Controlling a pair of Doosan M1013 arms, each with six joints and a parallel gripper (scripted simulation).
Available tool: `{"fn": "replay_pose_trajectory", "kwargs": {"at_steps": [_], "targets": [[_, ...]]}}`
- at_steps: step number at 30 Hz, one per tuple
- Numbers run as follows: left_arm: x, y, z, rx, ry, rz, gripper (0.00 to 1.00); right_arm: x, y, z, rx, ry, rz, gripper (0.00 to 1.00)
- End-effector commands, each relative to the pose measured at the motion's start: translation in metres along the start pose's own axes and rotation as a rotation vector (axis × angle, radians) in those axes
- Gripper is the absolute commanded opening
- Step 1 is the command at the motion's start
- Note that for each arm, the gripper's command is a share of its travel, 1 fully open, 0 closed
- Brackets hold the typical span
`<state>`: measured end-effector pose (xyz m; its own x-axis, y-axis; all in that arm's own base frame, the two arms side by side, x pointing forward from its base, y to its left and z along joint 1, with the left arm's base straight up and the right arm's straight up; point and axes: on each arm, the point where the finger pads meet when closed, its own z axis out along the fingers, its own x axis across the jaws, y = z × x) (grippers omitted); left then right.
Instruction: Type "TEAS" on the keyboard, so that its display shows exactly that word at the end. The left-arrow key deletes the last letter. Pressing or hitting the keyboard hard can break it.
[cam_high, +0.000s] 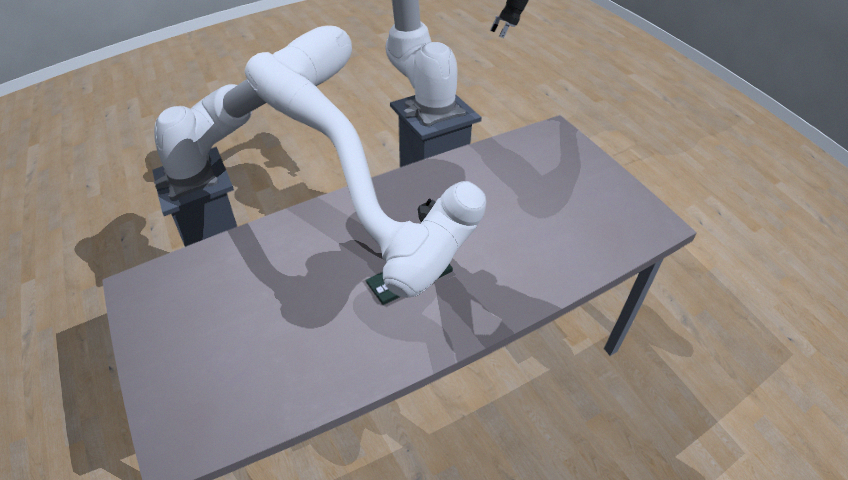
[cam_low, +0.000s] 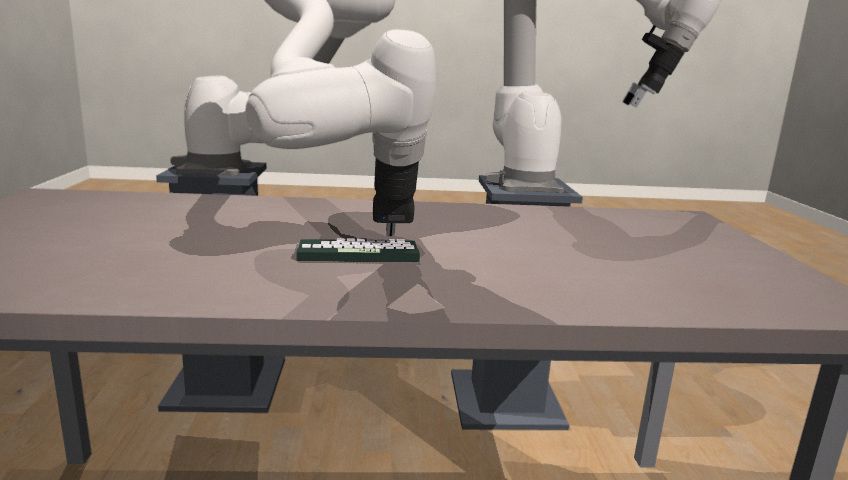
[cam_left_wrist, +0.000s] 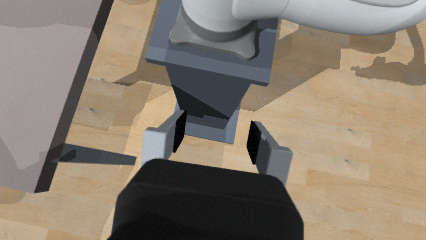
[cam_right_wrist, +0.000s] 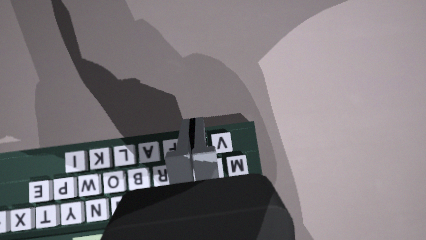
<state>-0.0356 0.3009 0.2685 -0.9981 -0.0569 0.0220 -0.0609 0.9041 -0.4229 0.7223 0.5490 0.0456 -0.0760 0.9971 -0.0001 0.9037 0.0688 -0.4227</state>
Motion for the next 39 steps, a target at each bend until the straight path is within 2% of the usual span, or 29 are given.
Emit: {"fn": "replay_pose_trajectory", "kwargs": {"at_steps": [1,39], "targets": [[0.0001,0.0001,-0.0005,-0.001,0.000,0.000,1.00,0.0007,-0.0001,-0.0017,-0.003,0.001,0.000,0.00],[0.0001,0.0001,-0.0005,-0.001,0.000,0.000,1.00,0.0007,0.0034,0.0058,-0.003,0.001,0.000,0.00]]}}
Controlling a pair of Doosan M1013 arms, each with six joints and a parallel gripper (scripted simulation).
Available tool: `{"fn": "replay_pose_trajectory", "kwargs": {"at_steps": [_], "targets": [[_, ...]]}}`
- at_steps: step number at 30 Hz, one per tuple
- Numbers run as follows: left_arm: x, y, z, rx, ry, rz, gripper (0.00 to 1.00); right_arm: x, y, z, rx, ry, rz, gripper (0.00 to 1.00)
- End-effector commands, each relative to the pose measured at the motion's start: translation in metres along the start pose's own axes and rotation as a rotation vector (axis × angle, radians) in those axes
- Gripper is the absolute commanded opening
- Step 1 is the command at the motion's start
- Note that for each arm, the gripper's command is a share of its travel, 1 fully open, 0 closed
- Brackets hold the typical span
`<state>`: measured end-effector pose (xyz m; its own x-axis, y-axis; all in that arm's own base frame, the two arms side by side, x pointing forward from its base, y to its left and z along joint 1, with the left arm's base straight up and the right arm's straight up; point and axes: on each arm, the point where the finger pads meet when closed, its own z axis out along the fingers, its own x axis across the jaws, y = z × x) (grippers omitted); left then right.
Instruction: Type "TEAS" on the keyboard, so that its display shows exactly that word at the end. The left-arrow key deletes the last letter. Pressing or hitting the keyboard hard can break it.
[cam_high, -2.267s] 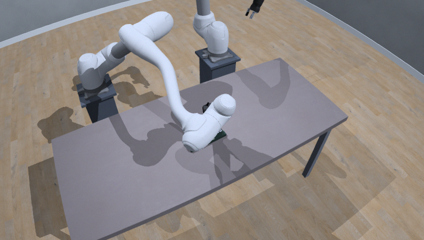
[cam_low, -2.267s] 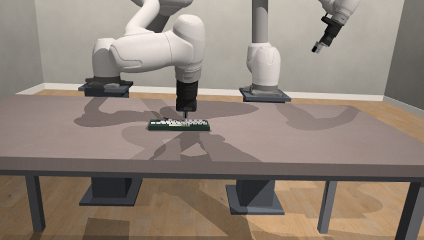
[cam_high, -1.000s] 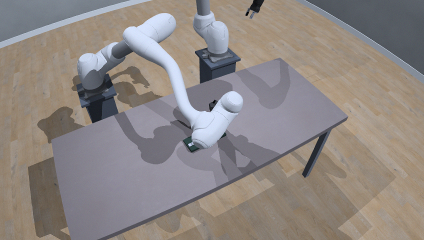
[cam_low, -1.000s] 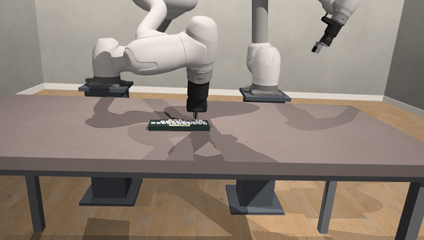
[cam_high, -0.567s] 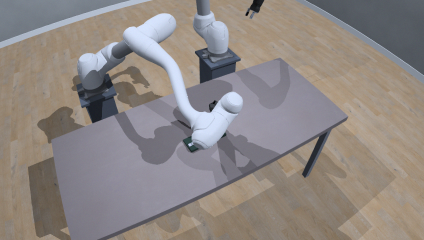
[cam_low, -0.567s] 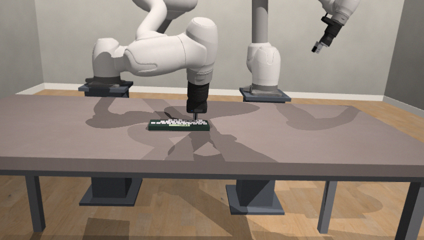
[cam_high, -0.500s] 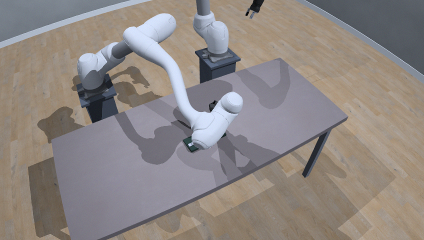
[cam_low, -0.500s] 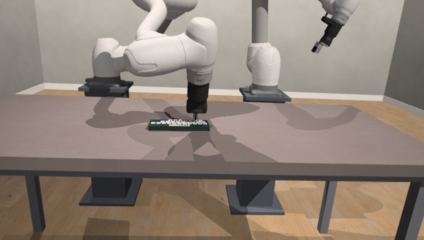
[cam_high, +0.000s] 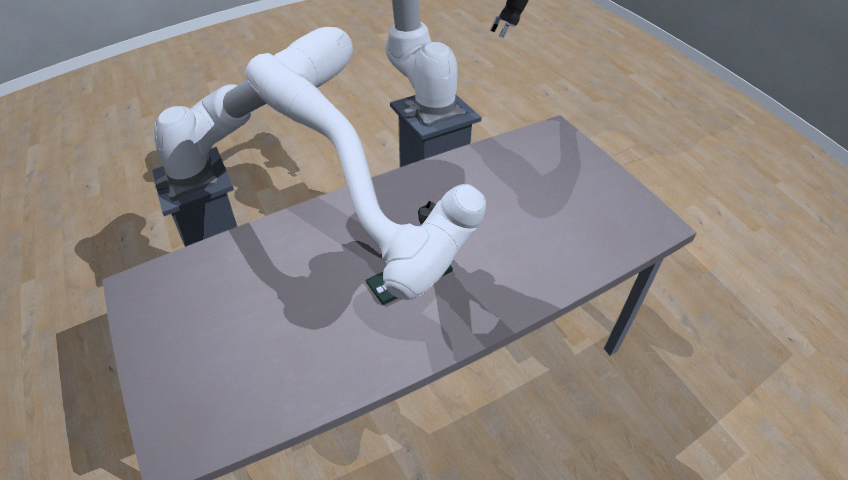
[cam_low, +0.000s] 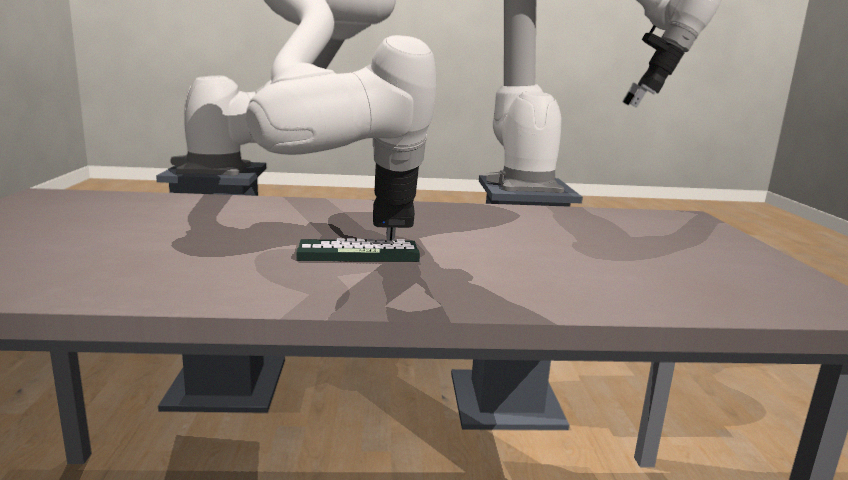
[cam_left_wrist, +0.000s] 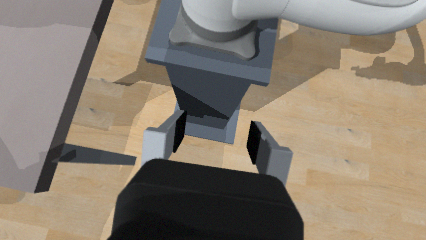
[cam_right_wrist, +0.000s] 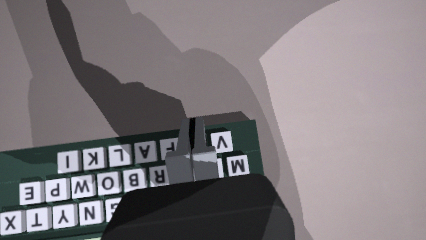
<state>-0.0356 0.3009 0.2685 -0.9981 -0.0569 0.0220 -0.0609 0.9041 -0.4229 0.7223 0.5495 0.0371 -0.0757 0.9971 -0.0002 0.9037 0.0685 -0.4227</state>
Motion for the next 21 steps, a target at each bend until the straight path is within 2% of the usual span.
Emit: {"fn": "replay_pose_trajectory", "kwargs": {"at_steps": [1,21], "targets": [[0.0001,0.0001,-0.0005,-0.001,0.000,0.000,1.00,0.0002,-0.0003,-0.0020,-0.003,0.001,-0.001,0.00],[0.0001,0.0001,-0.0005,-0.001,0.000,0.000,1.00,0.0002,-0.0005,-0.0024,-0.003,0.001,-0.001,0.00]]}}
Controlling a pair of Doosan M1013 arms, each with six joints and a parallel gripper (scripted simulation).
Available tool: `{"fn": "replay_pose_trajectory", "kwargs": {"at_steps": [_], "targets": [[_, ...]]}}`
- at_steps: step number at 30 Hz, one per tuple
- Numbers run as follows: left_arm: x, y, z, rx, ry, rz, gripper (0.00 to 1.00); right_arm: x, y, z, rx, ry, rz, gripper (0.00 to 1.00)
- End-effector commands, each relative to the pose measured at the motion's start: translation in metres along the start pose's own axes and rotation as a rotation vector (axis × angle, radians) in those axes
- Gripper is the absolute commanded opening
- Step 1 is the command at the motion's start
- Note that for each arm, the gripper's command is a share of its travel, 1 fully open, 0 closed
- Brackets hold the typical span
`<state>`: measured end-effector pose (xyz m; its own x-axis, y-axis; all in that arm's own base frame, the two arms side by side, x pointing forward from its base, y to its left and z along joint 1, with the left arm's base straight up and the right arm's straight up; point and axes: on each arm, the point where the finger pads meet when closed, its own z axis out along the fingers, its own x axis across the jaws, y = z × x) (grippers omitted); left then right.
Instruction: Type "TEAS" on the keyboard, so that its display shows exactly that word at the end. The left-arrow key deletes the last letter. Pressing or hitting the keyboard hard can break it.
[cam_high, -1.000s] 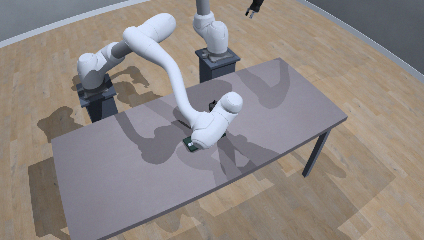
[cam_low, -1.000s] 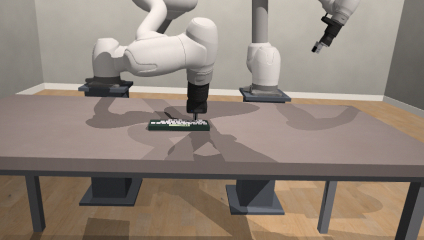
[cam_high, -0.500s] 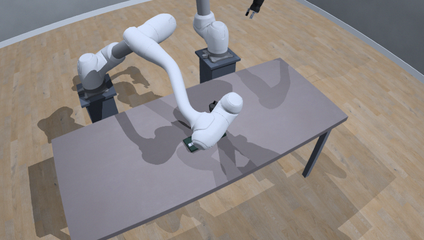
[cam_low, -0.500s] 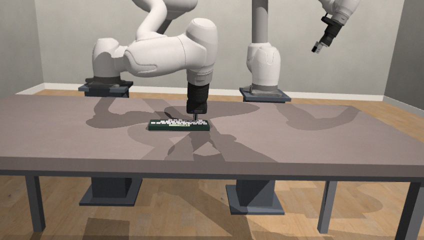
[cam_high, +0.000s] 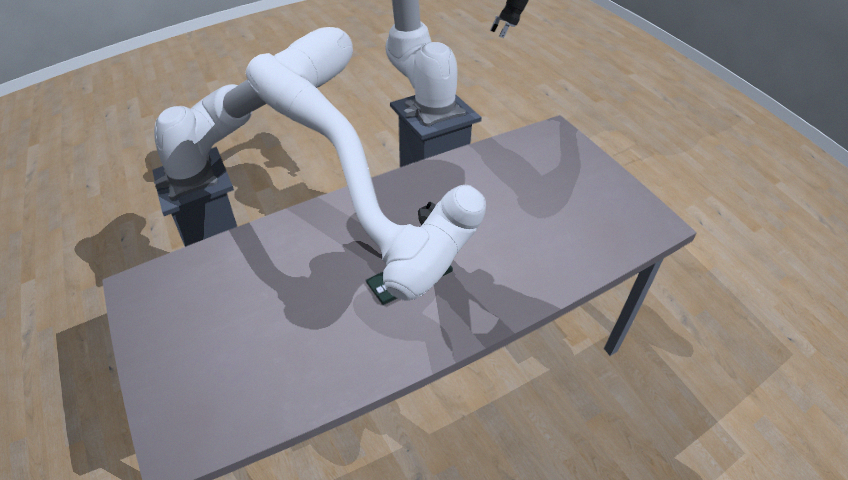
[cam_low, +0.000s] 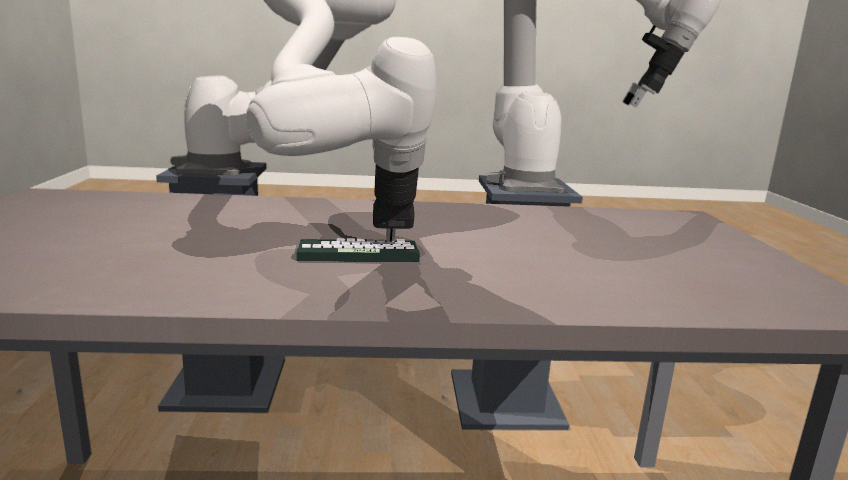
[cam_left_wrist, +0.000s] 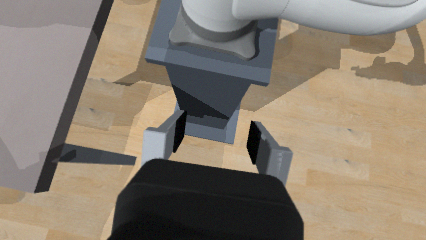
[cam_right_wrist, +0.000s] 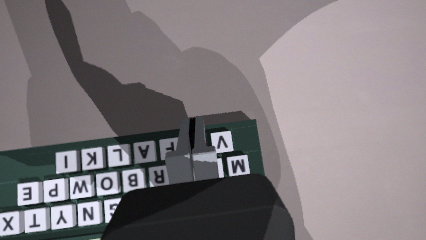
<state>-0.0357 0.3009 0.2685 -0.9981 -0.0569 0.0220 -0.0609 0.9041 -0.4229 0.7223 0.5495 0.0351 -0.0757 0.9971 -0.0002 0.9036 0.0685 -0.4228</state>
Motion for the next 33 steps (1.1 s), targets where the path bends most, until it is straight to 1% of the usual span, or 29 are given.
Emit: {"fn": "replay_pose_trajectory", "kwargs": {"at_steps": [1,6,16,27,33], "targets": [[0.000,0.000,0.000,-0.001,0.000,0.000,1.00,0.000,-0.002,-0.005,-0.003,0.001,-0.001,0.00],[0.000,0.000,0.000,-0.001,0.000,0.000,1.00,0.000,-0.005,-0.012,-0.003,0.001,-0.001,0.00],[0.000,0.000,0.000,-0.001,0.000,0.000,1.00,0.000,-0.006,-0.014,-0.003,0.001,-0.001,0.00],[0.000,0.000,0.000,-0.001,0.000,0.000,1.00,0.000,-0.013,-0.029,-0.003,0.001,-0.001,0.00],[0.000,0.000,0.000,-0.001,0.000,0.000,1.00,0.000,-0.014,-0.031,-0.003,0.001,-0.001,0.00]]}}
